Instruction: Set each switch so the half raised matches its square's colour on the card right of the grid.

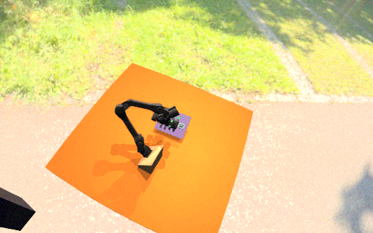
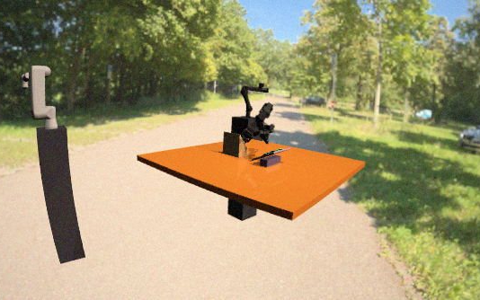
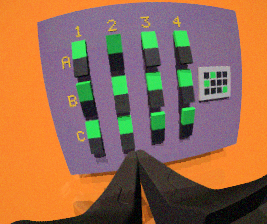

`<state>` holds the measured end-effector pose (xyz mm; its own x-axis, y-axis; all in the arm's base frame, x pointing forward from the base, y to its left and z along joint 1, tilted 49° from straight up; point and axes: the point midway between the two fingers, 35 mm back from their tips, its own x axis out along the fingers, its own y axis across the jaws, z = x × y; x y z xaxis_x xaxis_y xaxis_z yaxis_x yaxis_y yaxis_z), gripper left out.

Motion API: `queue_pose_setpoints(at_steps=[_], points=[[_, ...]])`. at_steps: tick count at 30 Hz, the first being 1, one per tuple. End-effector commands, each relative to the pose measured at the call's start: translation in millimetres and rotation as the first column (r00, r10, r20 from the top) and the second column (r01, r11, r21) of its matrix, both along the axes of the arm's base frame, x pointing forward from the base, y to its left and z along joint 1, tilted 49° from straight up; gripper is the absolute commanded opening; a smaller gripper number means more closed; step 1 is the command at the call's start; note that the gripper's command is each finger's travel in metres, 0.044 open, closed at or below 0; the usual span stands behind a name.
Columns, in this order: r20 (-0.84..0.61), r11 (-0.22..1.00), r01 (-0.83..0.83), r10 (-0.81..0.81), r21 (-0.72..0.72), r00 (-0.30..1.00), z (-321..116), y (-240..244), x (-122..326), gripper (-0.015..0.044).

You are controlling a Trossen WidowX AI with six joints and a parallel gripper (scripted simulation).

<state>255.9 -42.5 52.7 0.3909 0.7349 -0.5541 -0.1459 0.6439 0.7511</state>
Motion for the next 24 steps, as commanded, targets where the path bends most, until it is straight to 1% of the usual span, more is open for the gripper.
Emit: queue_pose_setpoints(at_steps=[1,6,10,24], points=[[-0.001,1.000,-0.002,0.002,-0.005,1.000,-15,-16,2,0.0000],[-0.002,1.000,-0.003,0.003,-0.005,1.000,-22,-20,3,0.0000],[-0.015,1.000,-0.020,0.020,-0.008,1.000,-39,3,16,0.0000],[-0.015,1.000,-0.021,0.021,-0.007,1.000,-46,14,22,0.0000]])
